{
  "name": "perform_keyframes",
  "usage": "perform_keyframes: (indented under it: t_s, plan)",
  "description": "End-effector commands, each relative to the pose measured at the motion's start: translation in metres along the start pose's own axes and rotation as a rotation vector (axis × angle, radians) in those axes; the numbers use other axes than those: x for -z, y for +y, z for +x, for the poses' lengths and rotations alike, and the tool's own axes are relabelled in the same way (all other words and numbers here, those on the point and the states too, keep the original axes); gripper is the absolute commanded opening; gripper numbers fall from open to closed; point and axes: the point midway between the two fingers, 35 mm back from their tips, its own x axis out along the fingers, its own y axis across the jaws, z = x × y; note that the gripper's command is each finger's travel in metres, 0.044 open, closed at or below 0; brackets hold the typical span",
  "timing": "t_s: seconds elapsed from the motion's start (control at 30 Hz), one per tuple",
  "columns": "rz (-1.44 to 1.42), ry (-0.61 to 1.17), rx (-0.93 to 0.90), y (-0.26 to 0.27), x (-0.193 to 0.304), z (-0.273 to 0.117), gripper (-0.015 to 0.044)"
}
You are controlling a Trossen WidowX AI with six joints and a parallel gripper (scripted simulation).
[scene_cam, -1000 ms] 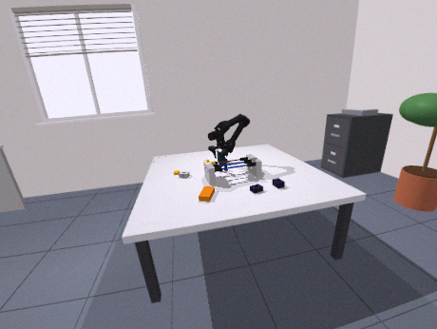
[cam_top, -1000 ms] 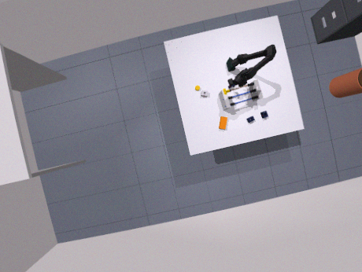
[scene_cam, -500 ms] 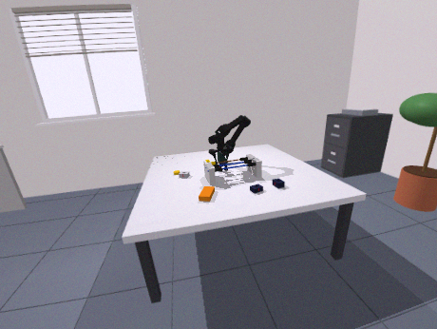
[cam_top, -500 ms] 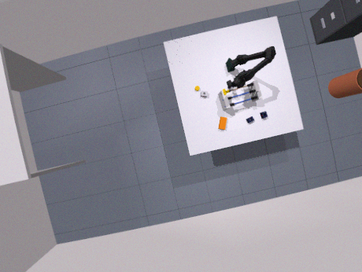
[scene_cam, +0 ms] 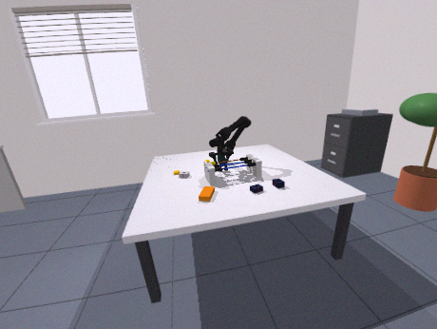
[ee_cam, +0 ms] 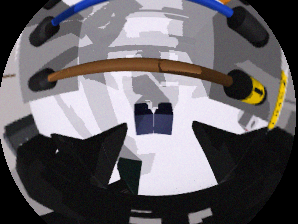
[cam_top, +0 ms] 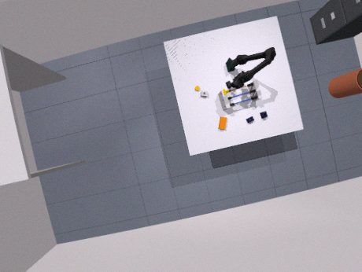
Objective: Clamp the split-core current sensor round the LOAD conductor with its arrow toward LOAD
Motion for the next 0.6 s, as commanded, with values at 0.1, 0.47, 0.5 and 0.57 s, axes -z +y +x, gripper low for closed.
perform_keyframes:
  t_s: [0.1, 0.47, 0.5, 0.57]
  plan:
    - [0.000, 0.000, 0.000, 0.0000, 0.0000, 0.0000, 0.0335]
    - [0.000, 0.000, 0.000, 0.0000, 0.0000, 0.0000, 0.0262]
    - [0.000, 0.000, 0.000, 0.0000, 0.0000, 0.0000, 0.0255]
    - [0.000, 0.000, 0.000, 0.0000, 0.0000, 0.0000, 0.0242]
